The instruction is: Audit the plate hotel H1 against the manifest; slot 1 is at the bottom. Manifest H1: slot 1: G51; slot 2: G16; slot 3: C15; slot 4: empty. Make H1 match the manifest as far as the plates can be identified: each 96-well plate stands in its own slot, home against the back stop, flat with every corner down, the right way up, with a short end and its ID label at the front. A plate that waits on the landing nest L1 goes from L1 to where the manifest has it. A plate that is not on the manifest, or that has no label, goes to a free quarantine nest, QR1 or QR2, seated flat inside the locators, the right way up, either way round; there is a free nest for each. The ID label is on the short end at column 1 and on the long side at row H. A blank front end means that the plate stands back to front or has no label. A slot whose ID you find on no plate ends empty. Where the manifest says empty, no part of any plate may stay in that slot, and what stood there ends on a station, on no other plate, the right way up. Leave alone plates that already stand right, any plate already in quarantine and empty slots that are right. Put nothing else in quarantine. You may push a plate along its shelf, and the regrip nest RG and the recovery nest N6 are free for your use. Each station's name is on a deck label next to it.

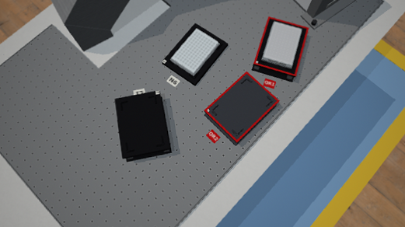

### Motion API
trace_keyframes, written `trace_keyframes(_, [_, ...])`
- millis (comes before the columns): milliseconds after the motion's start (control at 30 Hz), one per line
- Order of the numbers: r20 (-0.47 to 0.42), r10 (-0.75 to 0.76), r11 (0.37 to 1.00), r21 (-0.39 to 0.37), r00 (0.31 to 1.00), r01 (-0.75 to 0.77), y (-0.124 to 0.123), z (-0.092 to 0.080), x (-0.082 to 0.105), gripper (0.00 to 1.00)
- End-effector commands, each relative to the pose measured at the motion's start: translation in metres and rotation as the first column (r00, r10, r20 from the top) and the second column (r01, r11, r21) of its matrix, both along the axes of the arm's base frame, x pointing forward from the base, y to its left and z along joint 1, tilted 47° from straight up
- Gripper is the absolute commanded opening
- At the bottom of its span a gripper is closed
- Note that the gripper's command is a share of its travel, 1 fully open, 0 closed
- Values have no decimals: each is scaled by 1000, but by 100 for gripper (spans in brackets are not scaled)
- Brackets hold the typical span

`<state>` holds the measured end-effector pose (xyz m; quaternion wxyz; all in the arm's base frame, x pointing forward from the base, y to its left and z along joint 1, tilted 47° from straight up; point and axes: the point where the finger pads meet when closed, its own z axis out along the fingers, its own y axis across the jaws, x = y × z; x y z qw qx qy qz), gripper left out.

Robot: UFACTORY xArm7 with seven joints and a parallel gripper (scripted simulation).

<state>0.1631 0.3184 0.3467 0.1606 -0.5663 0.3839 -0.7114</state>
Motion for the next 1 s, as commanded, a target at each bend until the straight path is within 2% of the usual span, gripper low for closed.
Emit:
trace_keyframes(0, [0,1,1000,3,1000,-1,-6,6,-3,0])
trace_keyframes(967, [0,1,1000,3,1000,-1,-29,31,-14,0])
